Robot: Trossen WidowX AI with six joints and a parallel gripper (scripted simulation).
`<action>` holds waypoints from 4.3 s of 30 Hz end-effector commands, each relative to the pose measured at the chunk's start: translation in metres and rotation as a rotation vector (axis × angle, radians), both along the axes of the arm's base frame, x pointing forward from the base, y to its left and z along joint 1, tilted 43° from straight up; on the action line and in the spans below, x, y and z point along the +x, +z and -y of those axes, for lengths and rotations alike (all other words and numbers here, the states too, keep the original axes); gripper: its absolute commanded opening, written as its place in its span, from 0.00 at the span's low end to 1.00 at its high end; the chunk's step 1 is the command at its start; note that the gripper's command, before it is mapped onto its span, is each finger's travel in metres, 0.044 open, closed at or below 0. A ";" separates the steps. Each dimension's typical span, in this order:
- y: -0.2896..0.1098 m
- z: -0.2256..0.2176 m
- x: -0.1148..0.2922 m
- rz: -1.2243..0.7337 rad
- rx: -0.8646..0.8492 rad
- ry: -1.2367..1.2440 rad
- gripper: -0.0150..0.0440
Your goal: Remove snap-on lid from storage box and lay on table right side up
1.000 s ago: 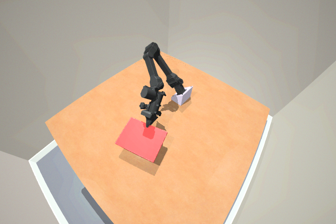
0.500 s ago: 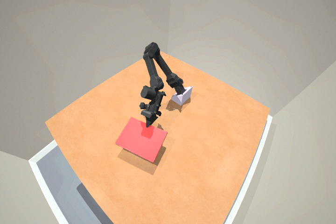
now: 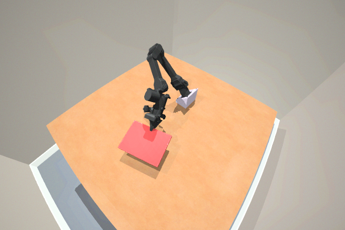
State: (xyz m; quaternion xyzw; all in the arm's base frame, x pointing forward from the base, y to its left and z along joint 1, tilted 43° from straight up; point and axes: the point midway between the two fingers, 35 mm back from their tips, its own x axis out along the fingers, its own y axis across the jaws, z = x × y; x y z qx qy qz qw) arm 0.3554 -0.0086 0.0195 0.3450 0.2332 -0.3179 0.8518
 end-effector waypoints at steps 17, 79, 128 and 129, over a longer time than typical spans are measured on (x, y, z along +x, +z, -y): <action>0.000 0.000 0.002 0.001 0.000 0.000 0.25; 0.008 -0.009 0.007 0.001 -0.001 -0.002 0.25; 0.051 -0.054 0.035 0.002 0.001 -0.002 0.25; 0.052 -0.055 0.035 0.002 0.001 -0.002 0.25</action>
